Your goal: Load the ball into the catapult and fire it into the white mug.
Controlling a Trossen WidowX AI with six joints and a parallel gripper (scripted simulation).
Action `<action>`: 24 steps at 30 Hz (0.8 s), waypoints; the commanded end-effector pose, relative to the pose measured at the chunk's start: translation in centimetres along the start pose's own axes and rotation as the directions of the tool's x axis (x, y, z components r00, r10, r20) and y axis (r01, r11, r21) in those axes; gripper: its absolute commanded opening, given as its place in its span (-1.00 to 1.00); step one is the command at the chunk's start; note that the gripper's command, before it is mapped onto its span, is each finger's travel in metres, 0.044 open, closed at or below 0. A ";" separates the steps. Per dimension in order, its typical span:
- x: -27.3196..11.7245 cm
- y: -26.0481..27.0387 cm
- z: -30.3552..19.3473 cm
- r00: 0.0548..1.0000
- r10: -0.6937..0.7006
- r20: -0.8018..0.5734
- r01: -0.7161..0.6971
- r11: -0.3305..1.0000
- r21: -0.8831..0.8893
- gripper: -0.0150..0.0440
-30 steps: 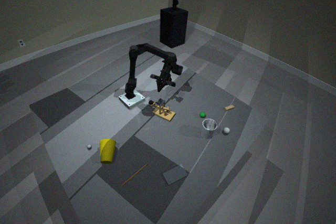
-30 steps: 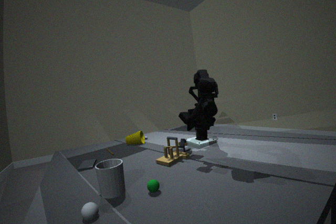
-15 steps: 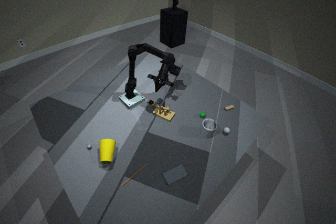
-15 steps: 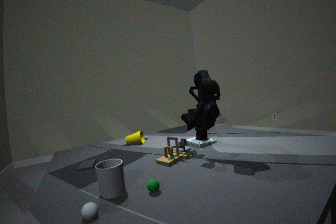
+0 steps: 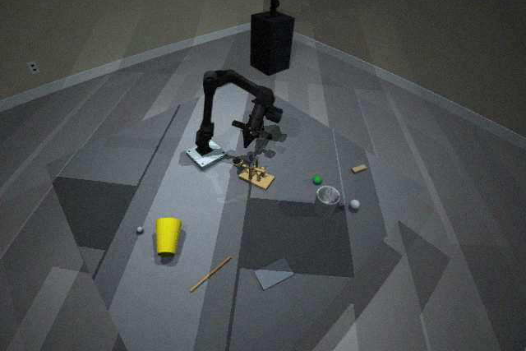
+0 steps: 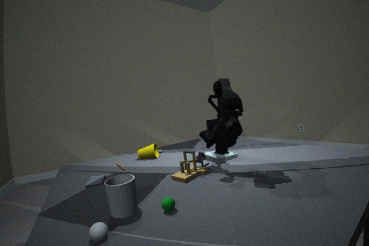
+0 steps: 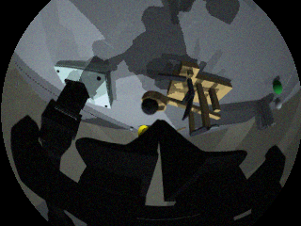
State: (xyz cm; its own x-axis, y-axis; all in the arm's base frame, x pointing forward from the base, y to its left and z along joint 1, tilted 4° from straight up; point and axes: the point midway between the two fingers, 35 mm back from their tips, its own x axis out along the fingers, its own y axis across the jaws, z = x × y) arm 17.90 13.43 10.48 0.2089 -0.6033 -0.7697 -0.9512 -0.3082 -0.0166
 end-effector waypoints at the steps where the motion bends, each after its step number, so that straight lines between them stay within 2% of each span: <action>1: 0.7 0.0 0.6 1.000 0.006 -0.012 -0.006 1.000 -0.016 -0.49; 24: 3.6 0.3 3.1 1.000 0.009 -0.020 -0.010 0.999 -0.039 -0.49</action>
State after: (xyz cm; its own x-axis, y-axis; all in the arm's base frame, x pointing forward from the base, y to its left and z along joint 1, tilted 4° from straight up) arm 17.79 13.66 6.49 0.2085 -0.6112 -0.7635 -0.9462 -0.3235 0.0005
